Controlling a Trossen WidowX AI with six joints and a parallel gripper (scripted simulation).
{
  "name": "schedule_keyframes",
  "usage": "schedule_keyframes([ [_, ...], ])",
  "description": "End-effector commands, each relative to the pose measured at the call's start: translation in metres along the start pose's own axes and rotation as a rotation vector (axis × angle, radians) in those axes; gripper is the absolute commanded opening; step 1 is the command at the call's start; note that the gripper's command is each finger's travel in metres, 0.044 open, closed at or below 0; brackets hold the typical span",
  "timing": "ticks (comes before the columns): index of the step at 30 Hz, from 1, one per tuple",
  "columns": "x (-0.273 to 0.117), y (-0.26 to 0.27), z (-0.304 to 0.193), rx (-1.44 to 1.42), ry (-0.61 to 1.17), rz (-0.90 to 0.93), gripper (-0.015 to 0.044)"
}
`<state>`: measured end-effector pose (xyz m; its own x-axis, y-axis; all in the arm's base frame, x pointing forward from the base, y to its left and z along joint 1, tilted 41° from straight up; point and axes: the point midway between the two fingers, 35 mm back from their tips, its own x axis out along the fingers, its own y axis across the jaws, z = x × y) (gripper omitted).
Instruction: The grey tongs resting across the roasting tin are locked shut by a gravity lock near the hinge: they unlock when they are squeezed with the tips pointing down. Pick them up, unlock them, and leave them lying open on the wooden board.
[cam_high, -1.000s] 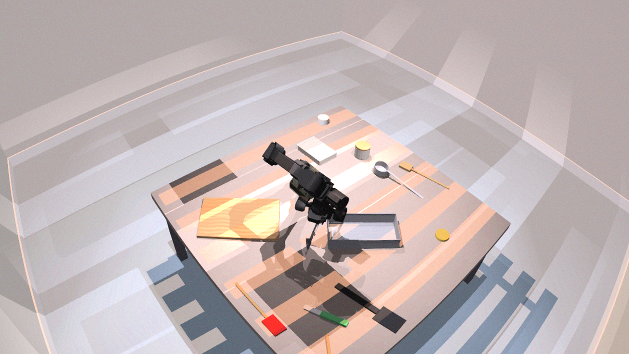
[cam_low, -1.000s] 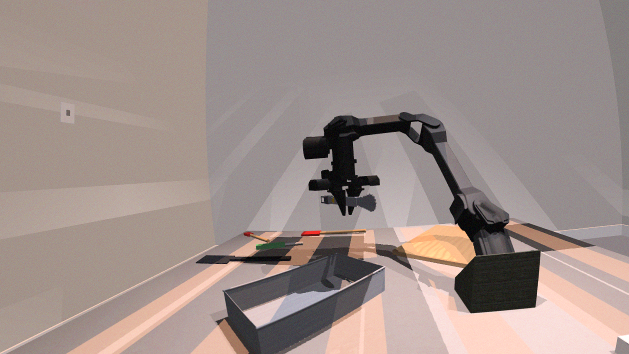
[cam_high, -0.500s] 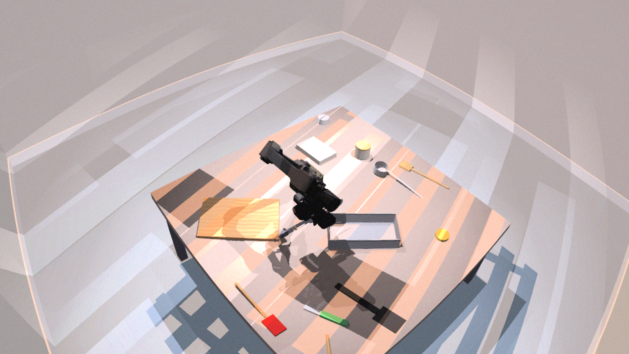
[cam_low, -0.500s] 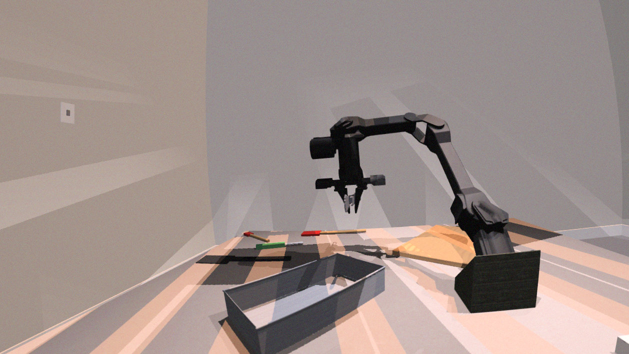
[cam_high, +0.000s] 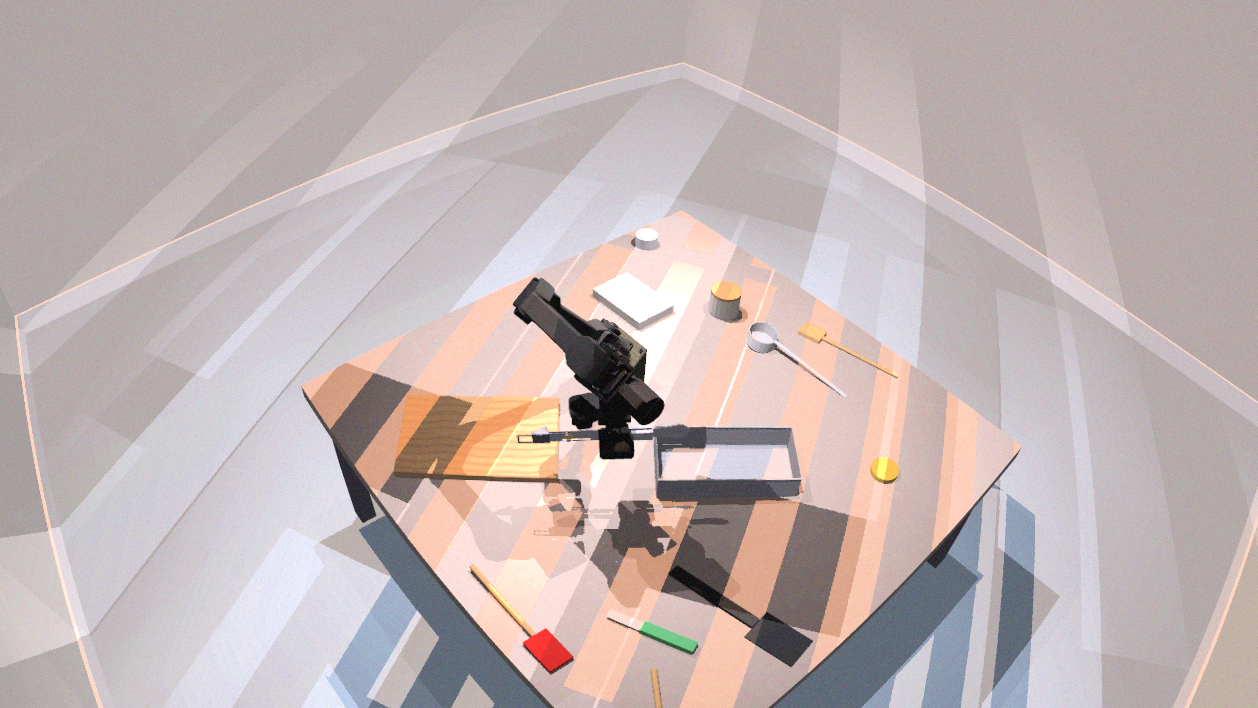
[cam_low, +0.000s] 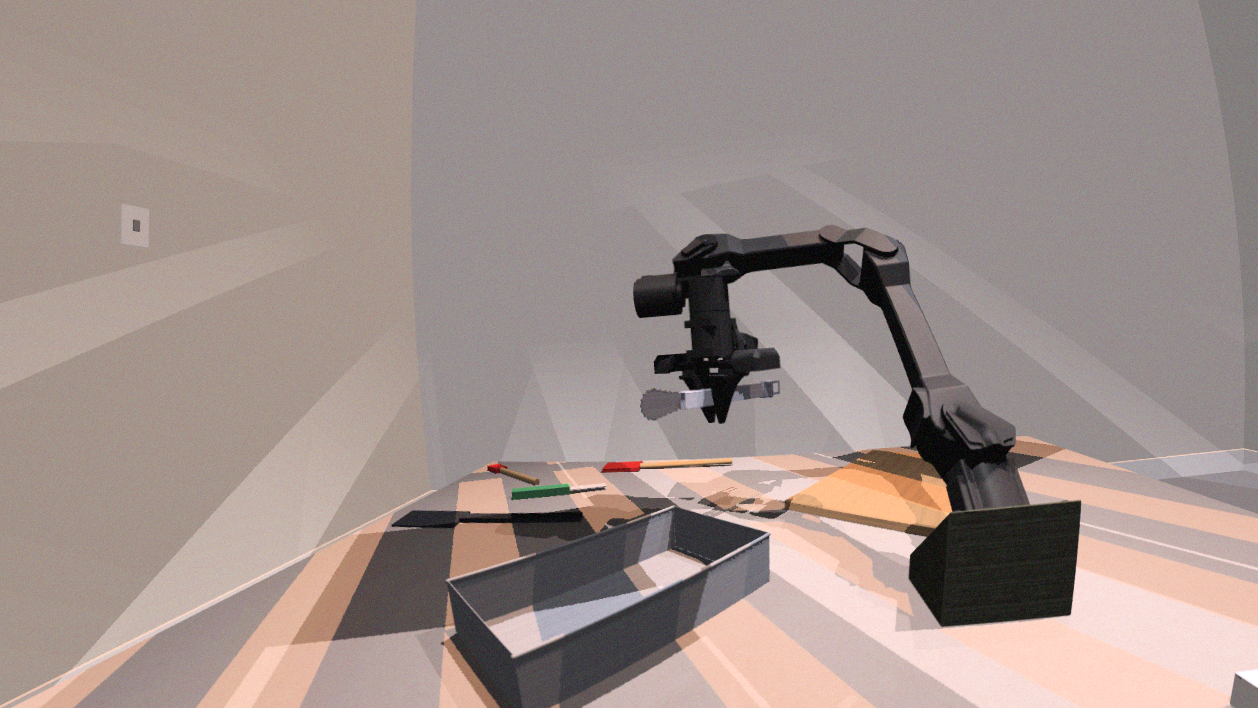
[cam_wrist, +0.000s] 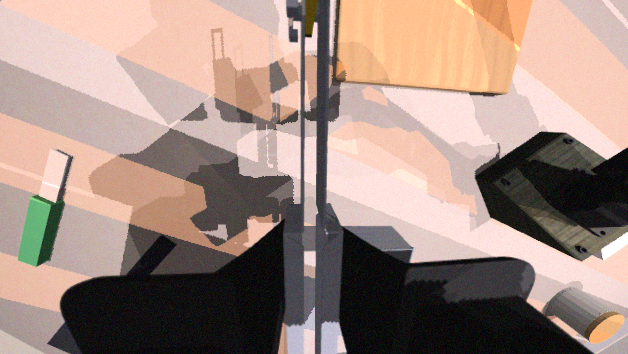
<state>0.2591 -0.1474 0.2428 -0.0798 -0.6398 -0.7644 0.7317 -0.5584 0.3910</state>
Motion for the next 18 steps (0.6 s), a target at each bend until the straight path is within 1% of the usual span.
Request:
schedule_keyframes([
  [1, -0.002, -0.001, 0.011, 0.193, -0.005, 0.009, -0.015],
  [18, -0.004, -0.004, 0.039, 0.855, -0.01, 0.02, -0.015],
])
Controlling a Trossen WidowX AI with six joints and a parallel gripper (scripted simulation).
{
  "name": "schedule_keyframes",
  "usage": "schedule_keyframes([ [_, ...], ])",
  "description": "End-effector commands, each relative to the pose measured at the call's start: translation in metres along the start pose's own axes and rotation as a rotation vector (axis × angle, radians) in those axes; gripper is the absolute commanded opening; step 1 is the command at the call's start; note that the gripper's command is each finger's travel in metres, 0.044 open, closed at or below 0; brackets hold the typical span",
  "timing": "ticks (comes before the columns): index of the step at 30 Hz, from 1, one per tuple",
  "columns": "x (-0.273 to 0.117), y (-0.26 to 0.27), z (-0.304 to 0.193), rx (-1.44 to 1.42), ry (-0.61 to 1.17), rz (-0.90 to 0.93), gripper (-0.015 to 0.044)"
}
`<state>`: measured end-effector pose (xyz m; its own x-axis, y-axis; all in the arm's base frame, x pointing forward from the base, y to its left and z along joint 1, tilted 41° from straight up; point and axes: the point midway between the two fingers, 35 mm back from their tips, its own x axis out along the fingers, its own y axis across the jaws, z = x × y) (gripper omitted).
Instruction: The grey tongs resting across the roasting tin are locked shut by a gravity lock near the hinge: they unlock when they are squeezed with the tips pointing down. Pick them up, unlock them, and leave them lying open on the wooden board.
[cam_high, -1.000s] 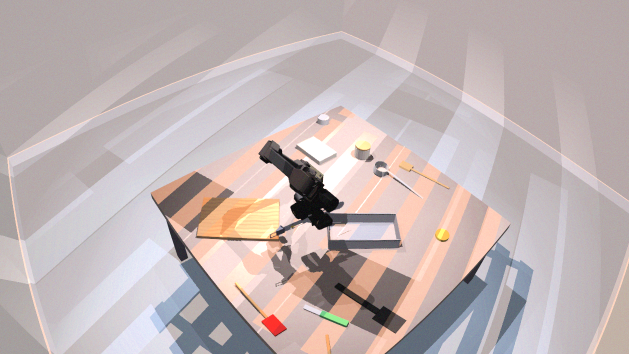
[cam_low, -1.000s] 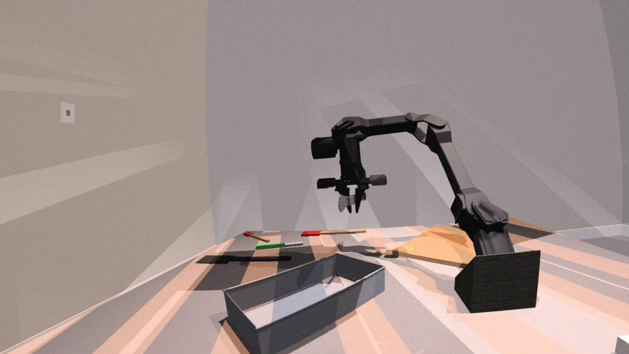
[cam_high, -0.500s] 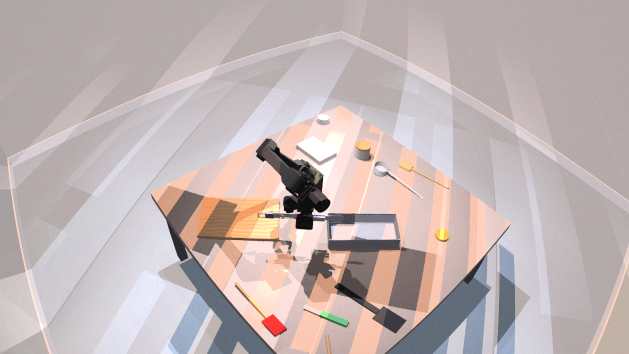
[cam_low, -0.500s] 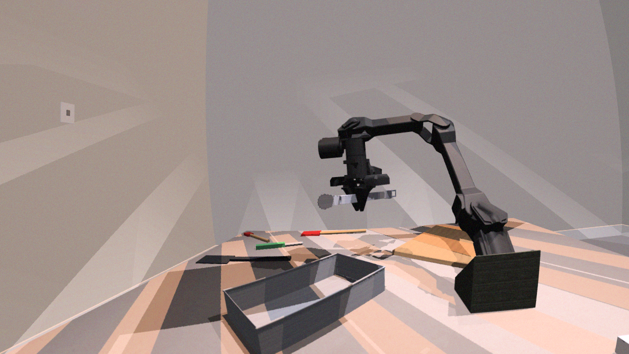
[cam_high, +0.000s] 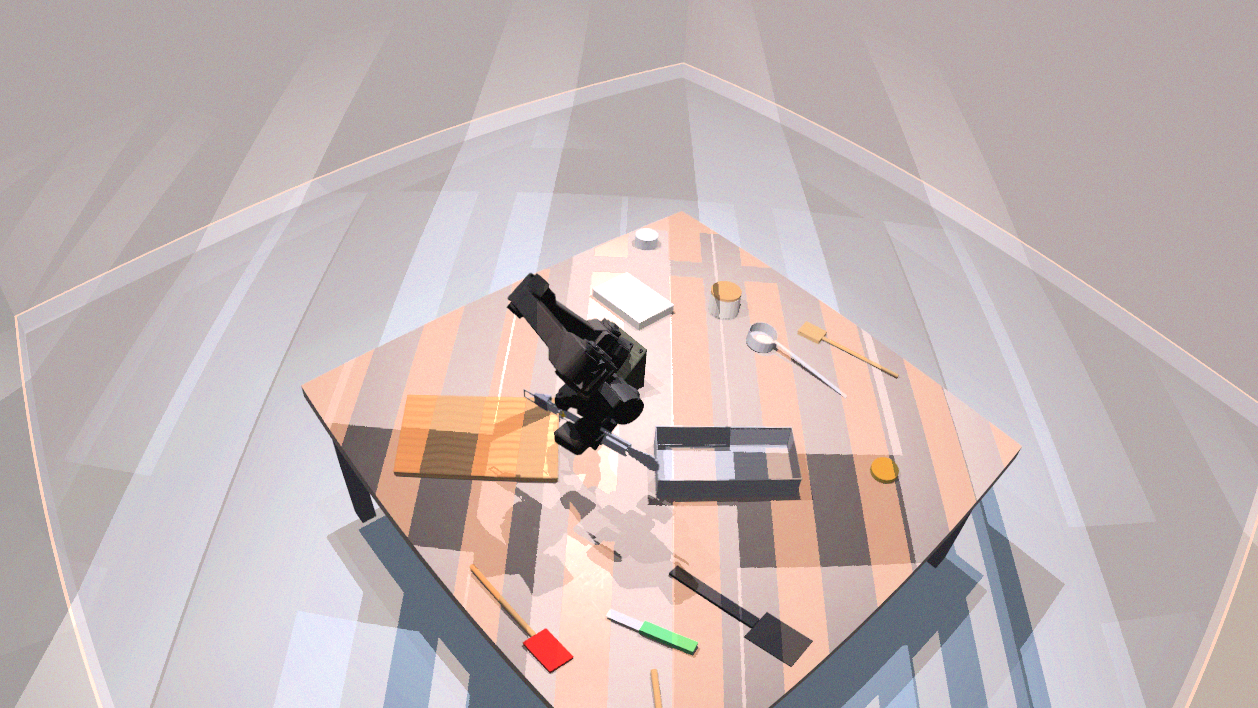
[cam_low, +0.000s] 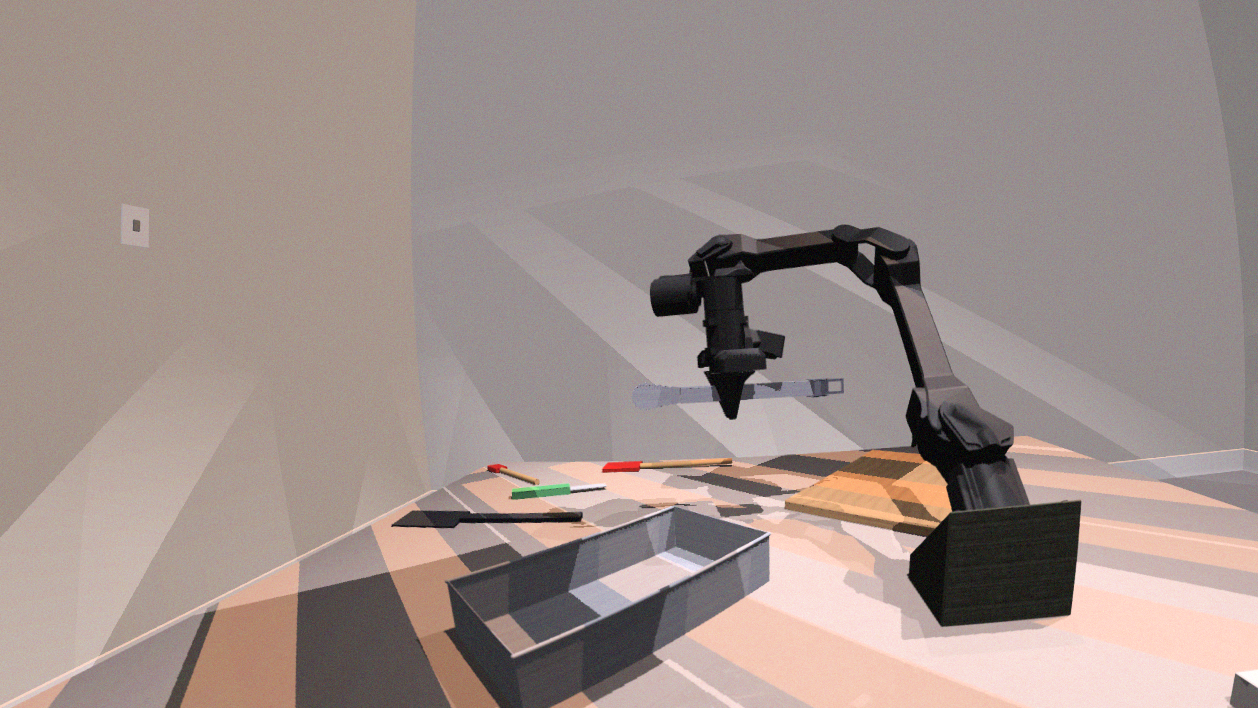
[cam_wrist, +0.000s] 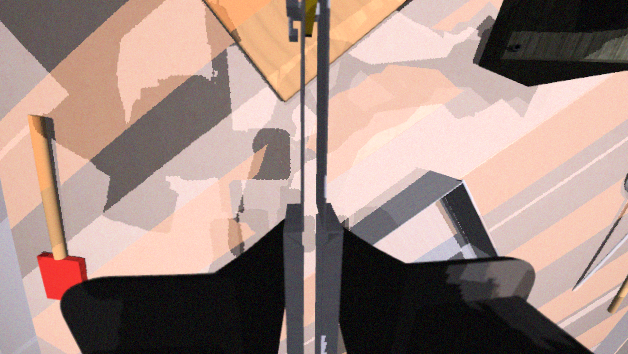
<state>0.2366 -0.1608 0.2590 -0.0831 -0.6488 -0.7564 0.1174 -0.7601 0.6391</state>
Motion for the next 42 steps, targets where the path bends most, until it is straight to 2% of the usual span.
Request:
schedule_keyframes([
  [1, -0.002, 0.005, 0.008, 0.168, 0.001, 0.01, -0.015],
  [13, 0.0, 0.009, 0.014, 0.157, -0.003, -0.002, -0.015],
  [42, 0.025, 0.054, 0.114, -0.131, 0.021, -0.121, -0.015],
])
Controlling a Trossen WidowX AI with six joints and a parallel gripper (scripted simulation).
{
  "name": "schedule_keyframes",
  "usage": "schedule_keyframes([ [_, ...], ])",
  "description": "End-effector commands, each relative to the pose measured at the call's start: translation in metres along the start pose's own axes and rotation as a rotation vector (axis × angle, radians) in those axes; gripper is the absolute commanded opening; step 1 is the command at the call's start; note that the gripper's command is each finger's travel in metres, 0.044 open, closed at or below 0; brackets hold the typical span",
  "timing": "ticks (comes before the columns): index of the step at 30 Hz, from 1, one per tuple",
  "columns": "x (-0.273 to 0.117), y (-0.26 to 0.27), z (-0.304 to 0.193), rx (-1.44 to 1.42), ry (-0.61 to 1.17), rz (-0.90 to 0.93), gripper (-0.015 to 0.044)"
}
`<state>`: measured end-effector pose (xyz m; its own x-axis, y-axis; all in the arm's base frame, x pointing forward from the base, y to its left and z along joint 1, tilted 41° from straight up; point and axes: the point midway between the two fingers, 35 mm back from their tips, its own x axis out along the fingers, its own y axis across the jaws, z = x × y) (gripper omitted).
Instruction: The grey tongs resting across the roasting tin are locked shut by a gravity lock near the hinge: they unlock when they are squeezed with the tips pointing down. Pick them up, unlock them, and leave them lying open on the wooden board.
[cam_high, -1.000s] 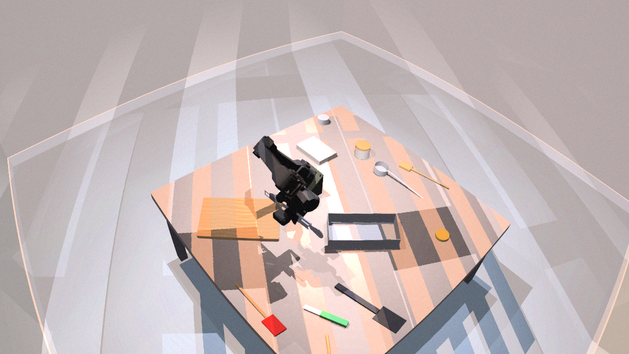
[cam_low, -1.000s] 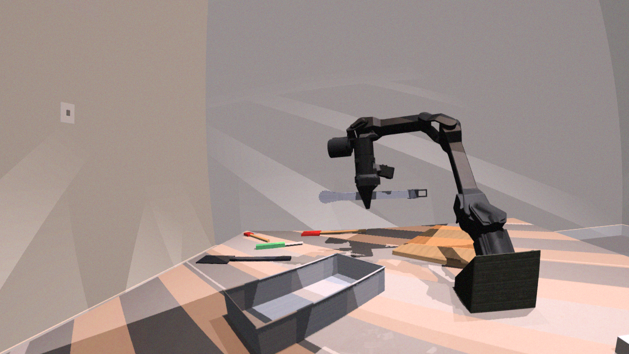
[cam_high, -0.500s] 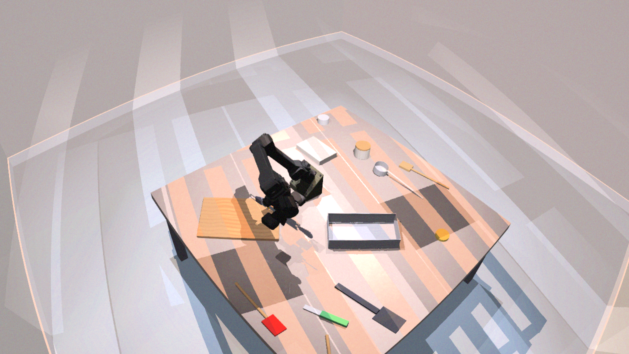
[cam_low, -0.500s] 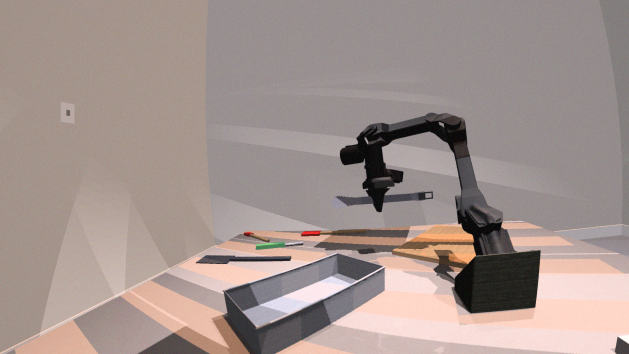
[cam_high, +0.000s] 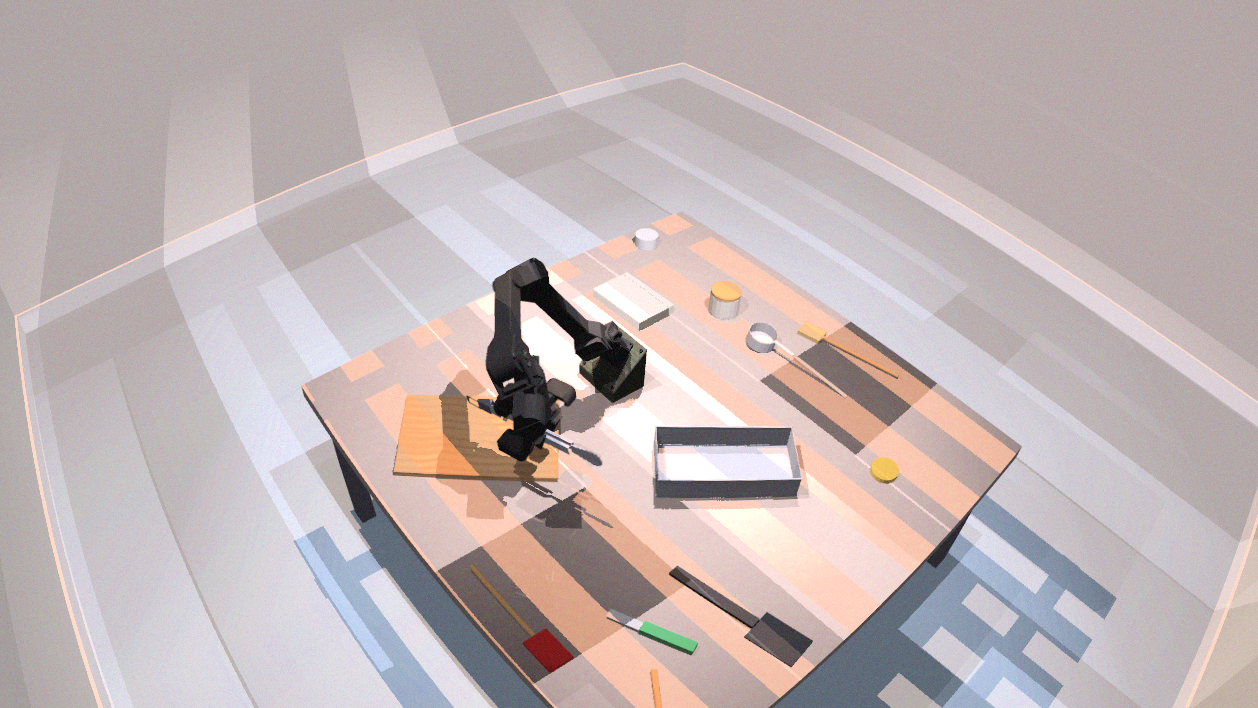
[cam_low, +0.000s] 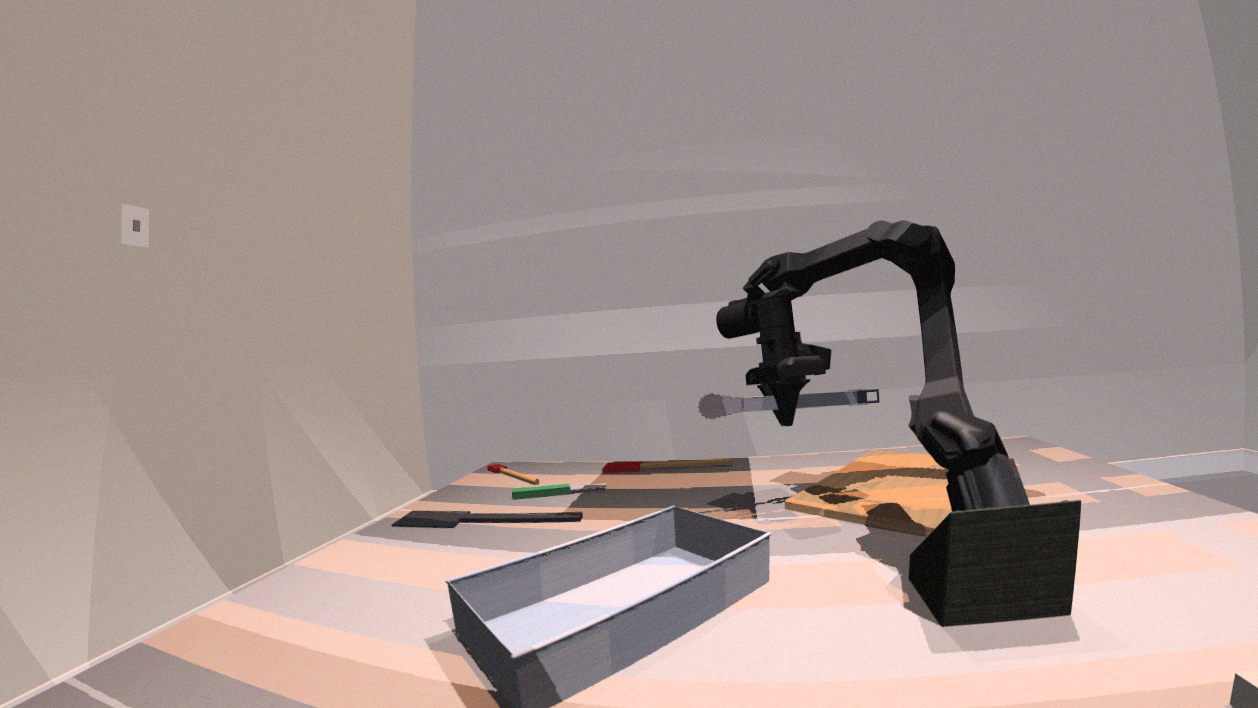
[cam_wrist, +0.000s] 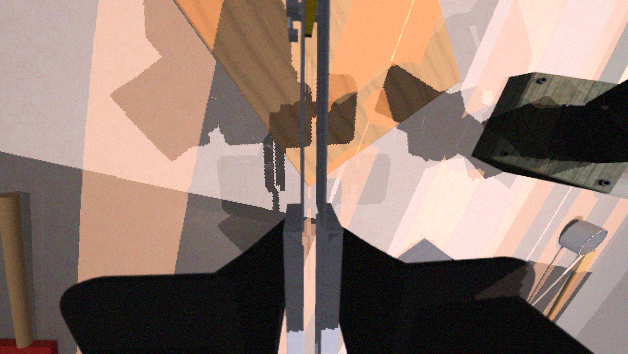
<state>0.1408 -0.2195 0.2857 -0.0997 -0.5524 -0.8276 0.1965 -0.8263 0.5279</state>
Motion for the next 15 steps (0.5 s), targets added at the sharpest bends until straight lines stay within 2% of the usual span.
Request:
schedule_keyframes([
  [1, -0.002, 0.003, 0.018, -0.051, 0.018, 0.0, -0.015],
  [15, -0.005, 0.008, 0.067, -0.206, 0.033, 0.018, -0.015],
])
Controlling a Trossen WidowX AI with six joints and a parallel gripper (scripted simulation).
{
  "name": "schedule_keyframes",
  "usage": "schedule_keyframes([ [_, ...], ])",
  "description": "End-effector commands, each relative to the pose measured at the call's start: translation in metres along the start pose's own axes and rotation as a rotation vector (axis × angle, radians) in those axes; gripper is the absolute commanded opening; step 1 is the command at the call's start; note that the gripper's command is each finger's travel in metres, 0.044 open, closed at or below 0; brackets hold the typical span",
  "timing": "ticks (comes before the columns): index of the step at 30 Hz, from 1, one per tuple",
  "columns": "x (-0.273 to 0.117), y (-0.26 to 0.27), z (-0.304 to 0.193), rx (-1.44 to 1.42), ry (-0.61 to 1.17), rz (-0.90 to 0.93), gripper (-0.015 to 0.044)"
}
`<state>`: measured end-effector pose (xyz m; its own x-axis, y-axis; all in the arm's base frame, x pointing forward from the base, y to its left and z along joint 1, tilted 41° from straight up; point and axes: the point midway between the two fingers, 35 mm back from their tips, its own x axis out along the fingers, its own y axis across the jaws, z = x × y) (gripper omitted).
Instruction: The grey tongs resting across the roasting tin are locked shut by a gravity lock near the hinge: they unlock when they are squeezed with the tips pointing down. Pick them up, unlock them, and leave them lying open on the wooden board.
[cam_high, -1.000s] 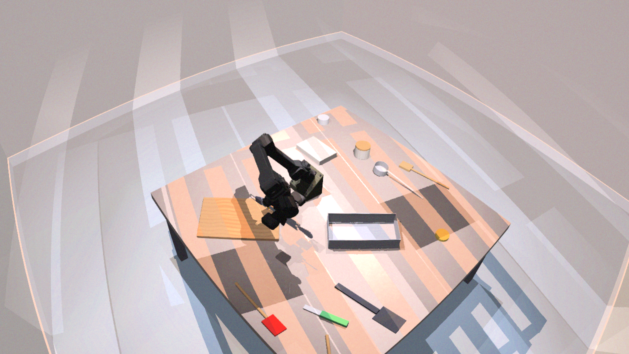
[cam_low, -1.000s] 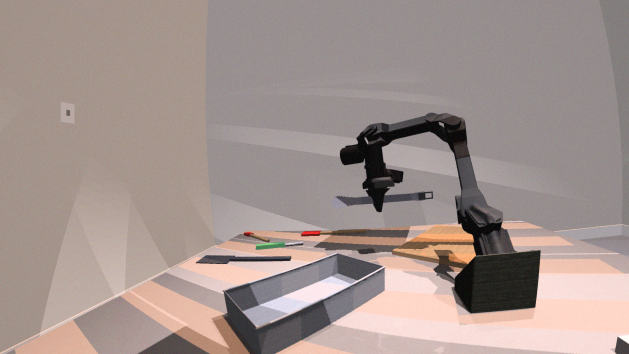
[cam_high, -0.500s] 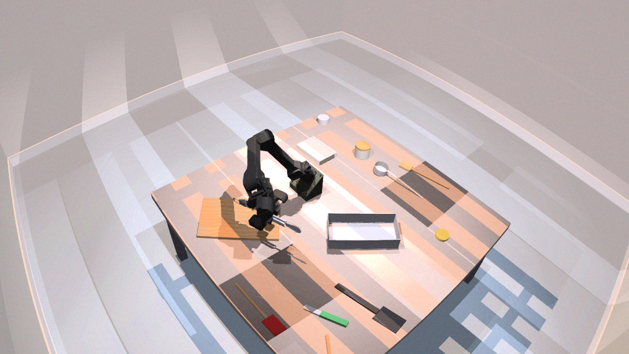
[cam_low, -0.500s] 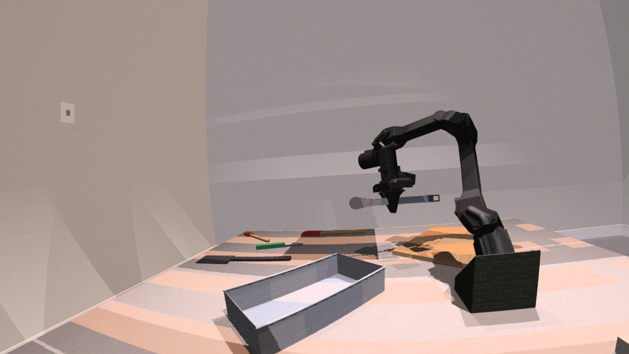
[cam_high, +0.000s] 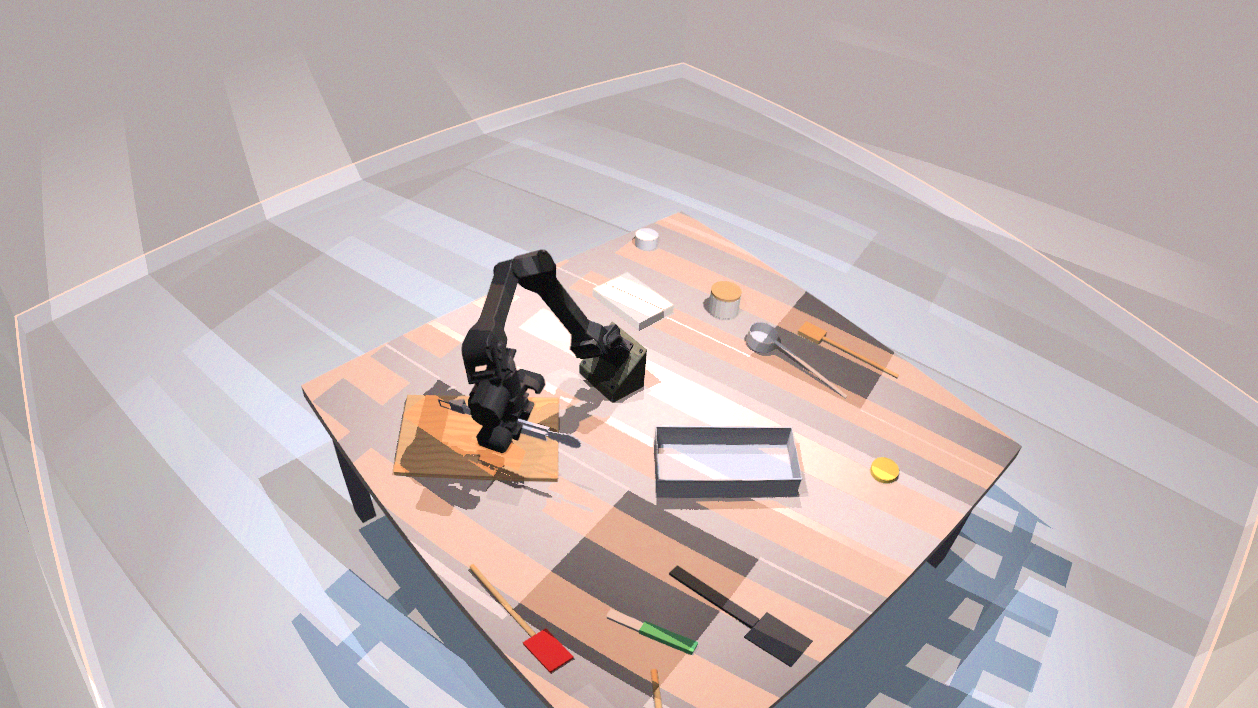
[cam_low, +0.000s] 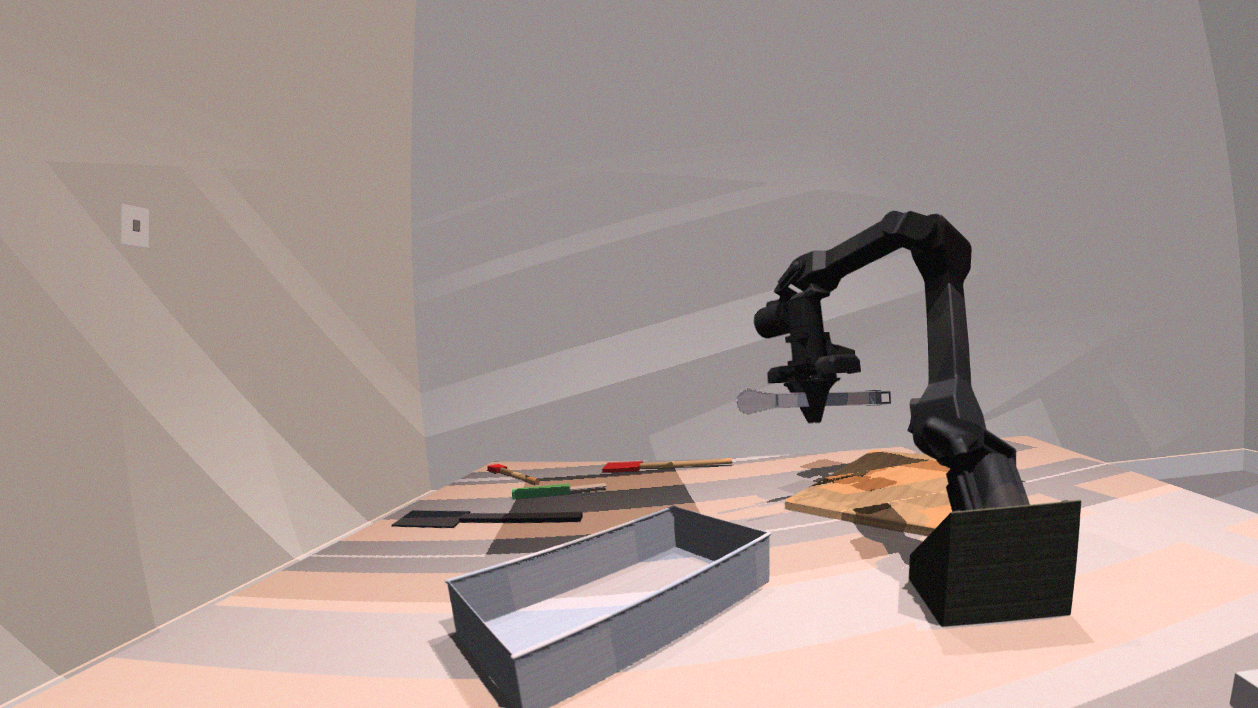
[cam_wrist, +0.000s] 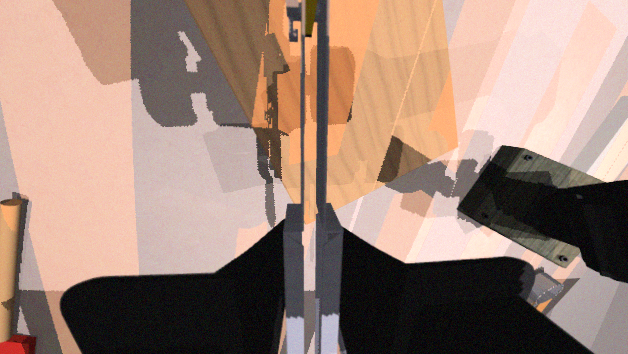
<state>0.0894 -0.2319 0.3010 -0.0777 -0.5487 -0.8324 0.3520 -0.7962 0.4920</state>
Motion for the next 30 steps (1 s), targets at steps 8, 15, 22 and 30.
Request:
schedule_keyframes([
  [8, -0.01, -0.007, 0.039, -0.138, 0.002, 0.042, -0.015],
  [15, -0.017, -0.012, 0.06, -0.226, -0.016, 0.068, -0.015],
  [22, -0.025, -0.019, 0.079, -0.317, -0.045, 0.095, -0.015],
  [30, -0.036, -0.028, 0.099, -0.419, -0.092, 0.12, -0.015],
])
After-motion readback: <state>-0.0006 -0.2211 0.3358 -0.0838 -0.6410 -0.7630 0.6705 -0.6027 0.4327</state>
